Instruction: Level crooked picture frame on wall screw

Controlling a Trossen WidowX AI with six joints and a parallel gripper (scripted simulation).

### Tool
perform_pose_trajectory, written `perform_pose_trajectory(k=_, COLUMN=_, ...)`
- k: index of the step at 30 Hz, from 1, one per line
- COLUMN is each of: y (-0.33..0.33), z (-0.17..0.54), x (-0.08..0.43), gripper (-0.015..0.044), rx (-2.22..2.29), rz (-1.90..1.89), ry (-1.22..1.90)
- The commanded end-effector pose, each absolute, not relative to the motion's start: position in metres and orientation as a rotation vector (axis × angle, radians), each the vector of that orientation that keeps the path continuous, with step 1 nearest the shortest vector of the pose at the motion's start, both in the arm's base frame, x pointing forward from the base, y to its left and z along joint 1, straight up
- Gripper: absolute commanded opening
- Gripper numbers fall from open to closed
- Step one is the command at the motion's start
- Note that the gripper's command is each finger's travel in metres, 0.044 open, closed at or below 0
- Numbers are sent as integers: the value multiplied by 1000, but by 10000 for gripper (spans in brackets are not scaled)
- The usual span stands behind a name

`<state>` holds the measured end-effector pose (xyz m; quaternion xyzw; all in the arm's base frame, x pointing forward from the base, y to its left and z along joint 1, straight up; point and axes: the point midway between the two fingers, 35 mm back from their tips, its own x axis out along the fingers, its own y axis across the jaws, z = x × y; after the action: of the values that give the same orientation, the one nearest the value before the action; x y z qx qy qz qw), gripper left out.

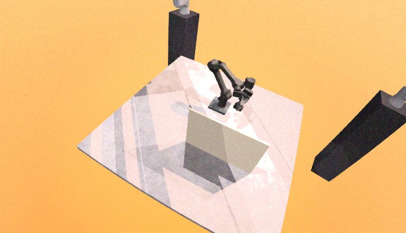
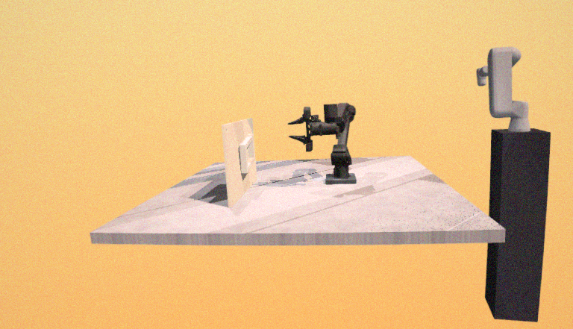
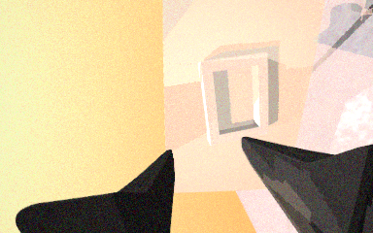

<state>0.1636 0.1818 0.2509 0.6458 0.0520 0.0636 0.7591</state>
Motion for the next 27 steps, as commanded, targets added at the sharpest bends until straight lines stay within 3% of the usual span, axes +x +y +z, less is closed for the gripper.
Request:
perform_pose_trajectory(k=1, y=181, z=250, x=164, gripper=260, rx=1407, rz=133, ry=110)
perform_pose_trajectory(k=13, y=182, z=250, x=165, gripper=260, rx=1406, rz=138, ry=113)
perform_pose_trajectory(k=21, y=189, z=212, x=222, gripper=260, rx=1407, rz=137, ry=106)
perform_pose_trajectory(k=27, y=189, z=211, x=223, gripper=260, rx=1407, rz=137, ry=106)
